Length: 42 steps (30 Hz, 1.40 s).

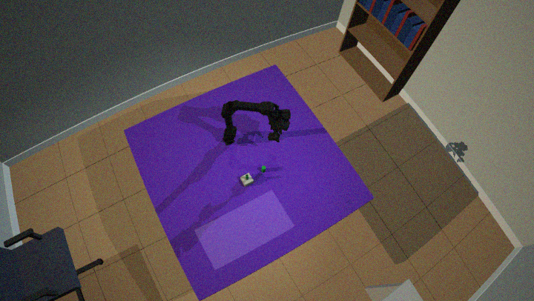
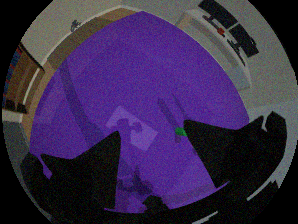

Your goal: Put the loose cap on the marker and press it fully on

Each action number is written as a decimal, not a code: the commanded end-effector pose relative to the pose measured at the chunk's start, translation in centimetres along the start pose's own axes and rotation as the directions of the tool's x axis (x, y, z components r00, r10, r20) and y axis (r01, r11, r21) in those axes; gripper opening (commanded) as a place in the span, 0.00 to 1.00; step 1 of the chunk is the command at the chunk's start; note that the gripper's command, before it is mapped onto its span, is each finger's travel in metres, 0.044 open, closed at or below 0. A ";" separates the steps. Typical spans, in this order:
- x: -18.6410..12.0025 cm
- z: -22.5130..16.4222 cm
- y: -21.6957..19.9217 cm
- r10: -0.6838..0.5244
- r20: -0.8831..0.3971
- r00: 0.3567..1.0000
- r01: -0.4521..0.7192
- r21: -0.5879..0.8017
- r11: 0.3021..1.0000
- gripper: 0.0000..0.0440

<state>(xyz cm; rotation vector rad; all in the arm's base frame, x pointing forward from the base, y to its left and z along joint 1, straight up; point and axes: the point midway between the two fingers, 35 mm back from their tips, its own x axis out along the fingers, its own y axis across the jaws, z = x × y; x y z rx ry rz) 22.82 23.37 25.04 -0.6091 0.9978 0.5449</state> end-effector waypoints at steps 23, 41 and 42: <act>4.8 -1.3 -3.1 0.104 -0.199 0.975 -0.066 0.187 0.980 0.75; 7.7 -2.8 -6.2 0.168 -0.302 0.938 -0.074 0.298 0.952 0.74; 7.9 -2.9 -6.4 0.171 -0.307 0.936 -0.074 0.303 0.950 0.74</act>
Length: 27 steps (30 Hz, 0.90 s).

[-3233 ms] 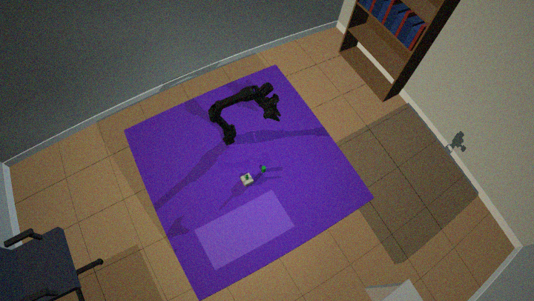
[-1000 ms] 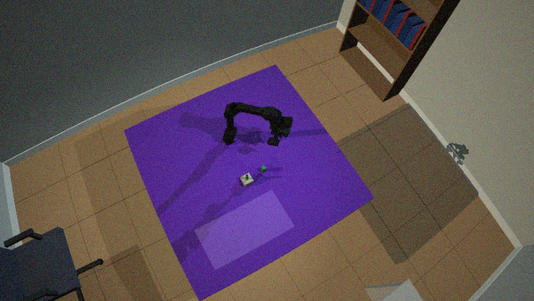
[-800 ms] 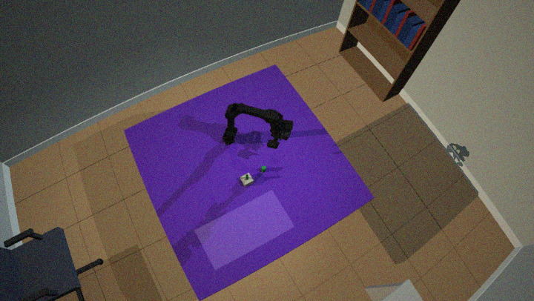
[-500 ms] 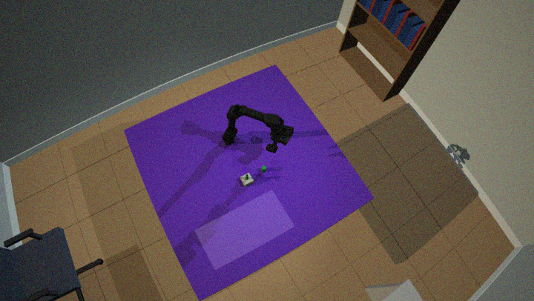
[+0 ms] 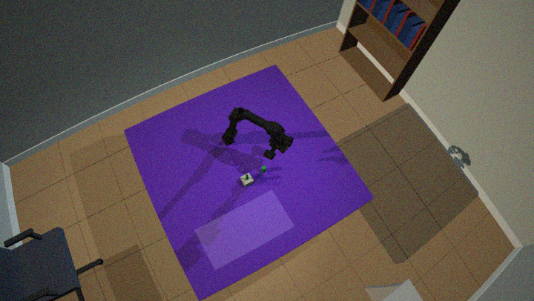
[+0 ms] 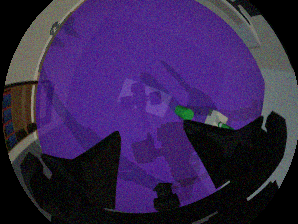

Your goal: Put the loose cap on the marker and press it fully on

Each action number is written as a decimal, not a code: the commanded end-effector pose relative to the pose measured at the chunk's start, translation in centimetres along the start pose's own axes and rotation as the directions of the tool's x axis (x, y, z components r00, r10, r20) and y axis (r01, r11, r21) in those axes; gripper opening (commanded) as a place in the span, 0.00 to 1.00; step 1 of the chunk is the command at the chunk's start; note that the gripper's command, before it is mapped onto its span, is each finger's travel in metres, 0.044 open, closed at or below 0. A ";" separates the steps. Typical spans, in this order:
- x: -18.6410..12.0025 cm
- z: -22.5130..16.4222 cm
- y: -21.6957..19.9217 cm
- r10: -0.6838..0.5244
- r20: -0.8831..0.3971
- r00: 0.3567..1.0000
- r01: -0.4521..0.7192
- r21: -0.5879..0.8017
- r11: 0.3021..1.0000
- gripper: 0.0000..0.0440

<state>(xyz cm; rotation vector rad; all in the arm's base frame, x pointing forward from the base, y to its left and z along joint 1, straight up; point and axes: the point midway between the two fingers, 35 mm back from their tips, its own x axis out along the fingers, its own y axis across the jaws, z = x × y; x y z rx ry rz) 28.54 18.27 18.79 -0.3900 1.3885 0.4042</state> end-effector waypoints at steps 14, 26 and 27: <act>2.5 0.1 -3.4 0.034 -0.095 0.995 -0.027 0.066 0.997 0.73; 4.2 -0.1 -5.8 0.053 -0.146 0.988 -0.039 0.096 0.995 0.72; 4.4 -0.1 -6.0 0.054 -0.150 0.987 -0.040 0.098 0.994 0.72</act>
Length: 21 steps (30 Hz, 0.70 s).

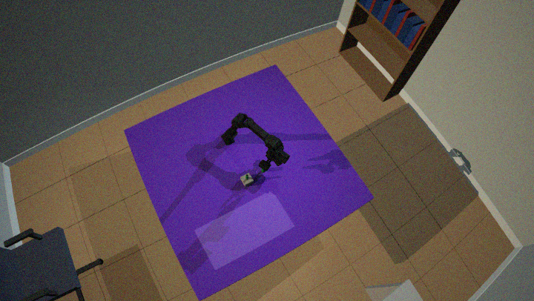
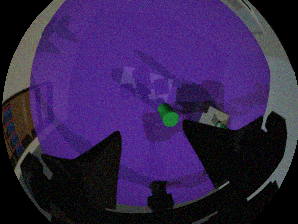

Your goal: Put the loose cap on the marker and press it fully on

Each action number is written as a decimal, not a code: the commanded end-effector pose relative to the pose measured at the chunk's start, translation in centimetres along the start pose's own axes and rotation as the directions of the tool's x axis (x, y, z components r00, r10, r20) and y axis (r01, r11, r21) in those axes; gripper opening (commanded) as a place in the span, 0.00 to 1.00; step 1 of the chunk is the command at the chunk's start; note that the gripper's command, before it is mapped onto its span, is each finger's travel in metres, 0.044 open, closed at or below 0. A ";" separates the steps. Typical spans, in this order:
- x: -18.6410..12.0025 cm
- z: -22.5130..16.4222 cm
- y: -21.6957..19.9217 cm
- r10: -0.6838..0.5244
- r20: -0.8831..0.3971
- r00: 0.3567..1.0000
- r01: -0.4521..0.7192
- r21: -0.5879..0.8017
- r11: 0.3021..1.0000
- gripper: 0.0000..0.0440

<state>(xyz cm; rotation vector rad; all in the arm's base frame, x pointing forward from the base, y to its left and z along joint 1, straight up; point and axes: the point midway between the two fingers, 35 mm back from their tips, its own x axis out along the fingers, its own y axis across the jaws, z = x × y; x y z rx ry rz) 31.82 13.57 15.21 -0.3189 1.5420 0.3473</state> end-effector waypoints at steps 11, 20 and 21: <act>2.5 -0.1 -2.1 0.026 -0.071 0.997 -0.025 0.007 1.000 0.70; 4.5 -0.7 -2.7 0.041 -0.124 0.991 -0.042 -0.008 0.999 0.68; 4.7 -0.8 -2.8 0.042 -0.129 0.991 -0.044 -0.011 0.999 0.67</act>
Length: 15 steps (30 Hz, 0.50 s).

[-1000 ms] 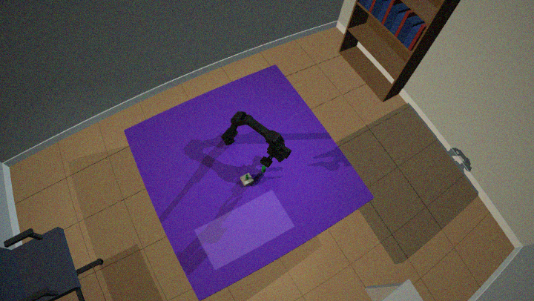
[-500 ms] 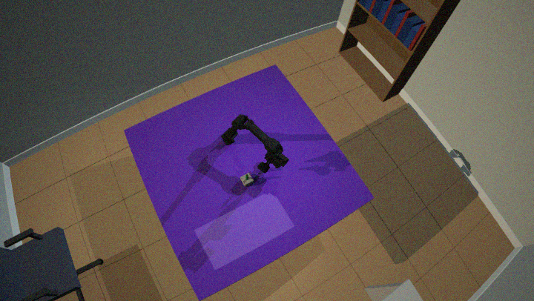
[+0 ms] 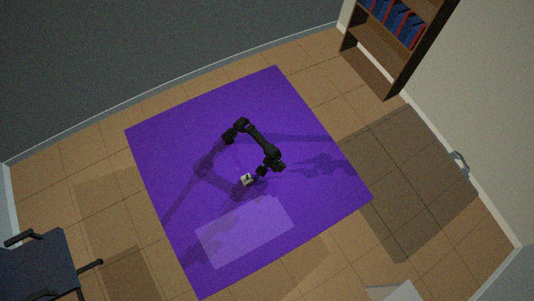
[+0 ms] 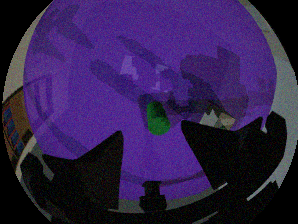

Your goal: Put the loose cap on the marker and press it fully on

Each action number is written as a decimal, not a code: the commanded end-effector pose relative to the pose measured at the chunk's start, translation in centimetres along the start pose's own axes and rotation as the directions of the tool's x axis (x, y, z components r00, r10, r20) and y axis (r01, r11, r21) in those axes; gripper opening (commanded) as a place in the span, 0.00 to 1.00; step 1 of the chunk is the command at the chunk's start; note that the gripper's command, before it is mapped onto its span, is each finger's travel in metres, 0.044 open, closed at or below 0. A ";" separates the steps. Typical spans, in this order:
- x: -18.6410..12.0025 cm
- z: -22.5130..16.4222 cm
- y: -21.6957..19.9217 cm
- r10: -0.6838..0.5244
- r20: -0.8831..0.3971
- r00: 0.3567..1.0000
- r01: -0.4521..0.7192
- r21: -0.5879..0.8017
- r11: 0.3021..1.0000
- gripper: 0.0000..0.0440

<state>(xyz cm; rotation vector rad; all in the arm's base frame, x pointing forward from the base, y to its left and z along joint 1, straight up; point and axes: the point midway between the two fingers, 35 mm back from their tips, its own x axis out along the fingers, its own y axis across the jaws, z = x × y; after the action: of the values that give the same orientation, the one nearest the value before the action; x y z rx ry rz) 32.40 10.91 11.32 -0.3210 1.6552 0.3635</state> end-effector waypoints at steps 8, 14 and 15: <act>3.2 -0.4 -0.3 0.021 -0.058 0.998 -0.024 -0.044 0.999 0.63; 4.5 -0.6 -0.4 0.016 -0.070 0.997 -0.022 -0.075 0.997 0.60; 4.7 -0.6 -0.4 0.014 -0.071 0.997 -0.020 -0.080 0.997 0.59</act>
<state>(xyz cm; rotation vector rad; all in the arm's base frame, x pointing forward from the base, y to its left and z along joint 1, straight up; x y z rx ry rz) 31.62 10.36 7.35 -0.3696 1.7107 0.4251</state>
